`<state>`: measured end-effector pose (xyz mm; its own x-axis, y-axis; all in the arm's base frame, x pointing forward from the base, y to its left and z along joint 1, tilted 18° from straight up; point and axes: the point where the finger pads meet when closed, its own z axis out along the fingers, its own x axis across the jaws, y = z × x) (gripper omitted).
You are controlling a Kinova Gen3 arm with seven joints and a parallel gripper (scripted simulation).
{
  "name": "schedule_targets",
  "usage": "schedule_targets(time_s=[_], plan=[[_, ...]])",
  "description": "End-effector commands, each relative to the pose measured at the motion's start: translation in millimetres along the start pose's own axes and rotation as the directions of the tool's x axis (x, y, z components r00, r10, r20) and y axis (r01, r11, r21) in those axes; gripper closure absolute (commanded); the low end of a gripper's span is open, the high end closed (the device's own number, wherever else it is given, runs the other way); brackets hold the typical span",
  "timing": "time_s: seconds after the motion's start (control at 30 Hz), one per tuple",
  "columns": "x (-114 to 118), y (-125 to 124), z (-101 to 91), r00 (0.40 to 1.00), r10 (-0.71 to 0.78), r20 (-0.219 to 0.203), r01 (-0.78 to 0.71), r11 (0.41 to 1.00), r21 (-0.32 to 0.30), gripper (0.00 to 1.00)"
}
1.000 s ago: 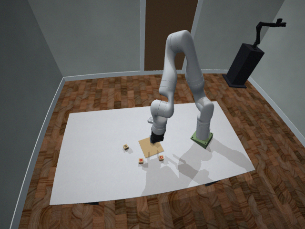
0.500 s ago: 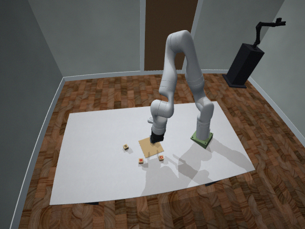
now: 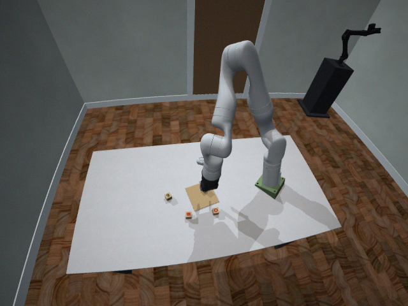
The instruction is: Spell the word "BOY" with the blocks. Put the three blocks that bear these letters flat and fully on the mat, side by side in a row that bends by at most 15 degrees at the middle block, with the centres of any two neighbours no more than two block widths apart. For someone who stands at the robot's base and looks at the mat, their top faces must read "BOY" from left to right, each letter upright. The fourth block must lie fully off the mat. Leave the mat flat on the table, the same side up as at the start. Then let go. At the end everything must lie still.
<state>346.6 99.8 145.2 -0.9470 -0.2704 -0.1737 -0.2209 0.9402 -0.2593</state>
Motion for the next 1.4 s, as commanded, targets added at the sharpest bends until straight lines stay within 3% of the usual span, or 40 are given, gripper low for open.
schedule_targets(time_s=[0.0,0.33,0.47,1.37], plan=[[-6,4,-1.8,1.0,0.004,0.003,-0.004,1.0,-0.002,0.0],[-85,64,-32.9,0.991,0.135,0.007,-0.135,0.991,-0.002,0.0],[-104,83,-43.1,0.984,0.178,0.002,-0.178,0.984,-0.002,0.0],[-109,89,-46.2,0.982,0.19,0.0,-0.19,0.982,-0.002,0.0]])
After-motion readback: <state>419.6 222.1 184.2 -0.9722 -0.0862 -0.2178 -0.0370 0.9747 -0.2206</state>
